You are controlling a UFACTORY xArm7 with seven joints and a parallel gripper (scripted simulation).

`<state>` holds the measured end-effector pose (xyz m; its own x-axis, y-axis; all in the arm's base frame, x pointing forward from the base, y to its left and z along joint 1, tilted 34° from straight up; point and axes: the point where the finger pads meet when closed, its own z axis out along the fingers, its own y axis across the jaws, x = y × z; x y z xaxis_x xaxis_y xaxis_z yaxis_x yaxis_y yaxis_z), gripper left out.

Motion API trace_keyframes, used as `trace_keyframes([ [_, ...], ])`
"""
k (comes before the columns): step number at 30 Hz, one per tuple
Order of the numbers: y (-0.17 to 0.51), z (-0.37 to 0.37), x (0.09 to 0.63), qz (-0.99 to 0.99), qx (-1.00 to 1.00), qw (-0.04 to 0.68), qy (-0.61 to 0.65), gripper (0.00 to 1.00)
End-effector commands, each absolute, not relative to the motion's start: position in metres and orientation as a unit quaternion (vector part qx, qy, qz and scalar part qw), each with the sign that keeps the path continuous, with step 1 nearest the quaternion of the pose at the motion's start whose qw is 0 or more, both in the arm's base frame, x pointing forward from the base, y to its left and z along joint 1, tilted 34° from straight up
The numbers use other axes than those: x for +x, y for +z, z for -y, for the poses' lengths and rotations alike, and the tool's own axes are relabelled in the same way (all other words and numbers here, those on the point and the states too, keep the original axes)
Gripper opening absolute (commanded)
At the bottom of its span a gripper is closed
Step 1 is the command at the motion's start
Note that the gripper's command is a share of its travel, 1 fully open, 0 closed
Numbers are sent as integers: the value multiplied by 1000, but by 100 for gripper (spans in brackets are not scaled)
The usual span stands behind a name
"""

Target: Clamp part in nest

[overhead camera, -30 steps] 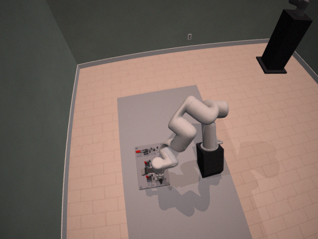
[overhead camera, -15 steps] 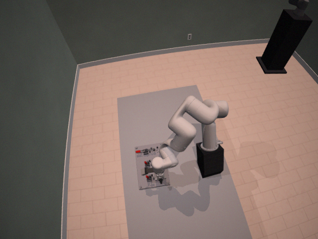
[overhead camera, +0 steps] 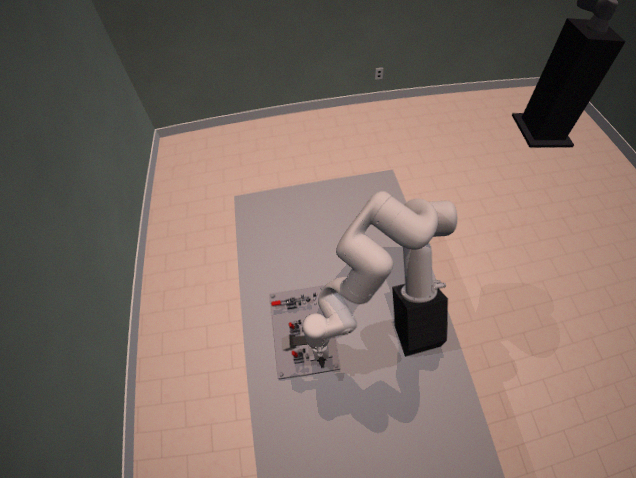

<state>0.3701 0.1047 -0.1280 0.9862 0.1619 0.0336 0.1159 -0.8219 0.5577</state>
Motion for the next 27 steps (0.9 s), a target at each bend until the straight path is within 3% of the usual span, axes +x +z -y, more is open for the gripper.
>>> trace_keyframes([
  [1,-128,-106,371,-73,954,288,41,0],
  [27,-147,-94,375,-73,954,288,41,0],
])
